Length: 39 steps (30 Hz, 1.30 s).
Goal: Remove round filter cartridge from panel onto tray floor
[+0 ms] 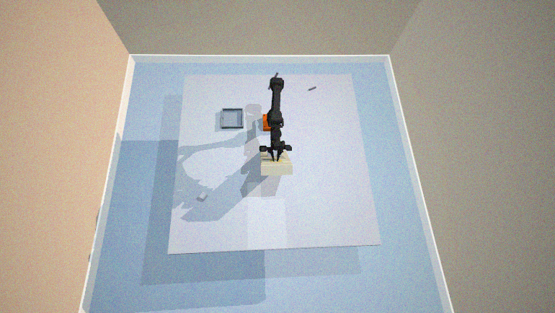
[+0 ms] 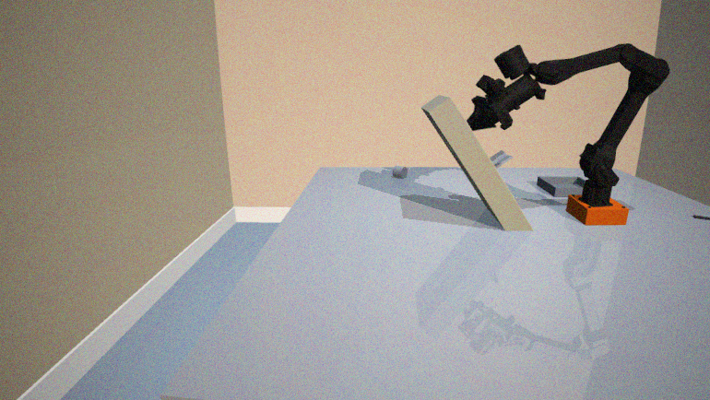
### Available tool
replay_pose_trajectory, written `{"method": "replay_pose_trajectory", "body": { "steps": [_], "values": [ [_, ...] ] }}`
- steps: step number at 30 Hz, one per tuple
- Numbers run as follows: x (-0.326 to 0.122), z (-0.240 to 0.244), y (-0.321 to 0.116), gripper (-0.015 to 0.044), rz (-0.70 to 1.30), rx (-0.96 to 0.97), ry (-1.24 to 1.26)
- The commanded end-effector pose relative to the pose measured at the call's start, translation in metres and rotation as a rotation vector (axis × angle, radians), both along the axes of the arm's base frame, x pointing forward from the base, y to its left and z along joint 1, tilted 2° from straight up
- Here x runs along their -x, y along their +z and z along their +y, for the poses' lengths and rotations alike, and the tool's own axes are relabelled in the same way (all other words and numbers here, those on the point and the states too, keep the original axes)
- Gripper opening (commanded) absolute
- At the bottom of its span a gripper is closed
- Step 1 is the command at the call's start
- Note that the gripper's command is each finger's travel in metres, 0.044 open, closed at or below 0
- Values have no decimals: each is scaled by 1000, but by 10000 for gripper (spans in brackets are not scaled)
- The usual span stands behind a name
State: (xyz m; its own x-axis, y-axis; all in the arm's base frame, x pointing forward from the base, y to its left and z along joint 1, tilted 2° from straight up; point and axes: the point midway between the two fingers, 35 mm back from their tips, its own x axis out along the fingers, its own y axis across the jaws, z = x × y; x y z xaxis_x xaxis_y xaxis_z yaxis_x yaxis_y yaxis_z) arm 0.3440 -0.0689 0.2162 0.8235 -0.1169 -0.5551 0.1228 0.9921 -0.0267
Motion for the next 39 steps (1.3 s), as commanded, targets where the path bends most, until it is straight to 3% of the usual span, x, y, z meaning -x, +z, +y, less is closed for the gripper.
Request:
{"method": "replay_pose_trajectory", "body": {
  "steps": [1, 39],
  "values": [
    [-3, -1, -3, 0, 13, 90, 58],
    [-6, -1, -5, 0, 168, 1173, 789]
  ]
}}
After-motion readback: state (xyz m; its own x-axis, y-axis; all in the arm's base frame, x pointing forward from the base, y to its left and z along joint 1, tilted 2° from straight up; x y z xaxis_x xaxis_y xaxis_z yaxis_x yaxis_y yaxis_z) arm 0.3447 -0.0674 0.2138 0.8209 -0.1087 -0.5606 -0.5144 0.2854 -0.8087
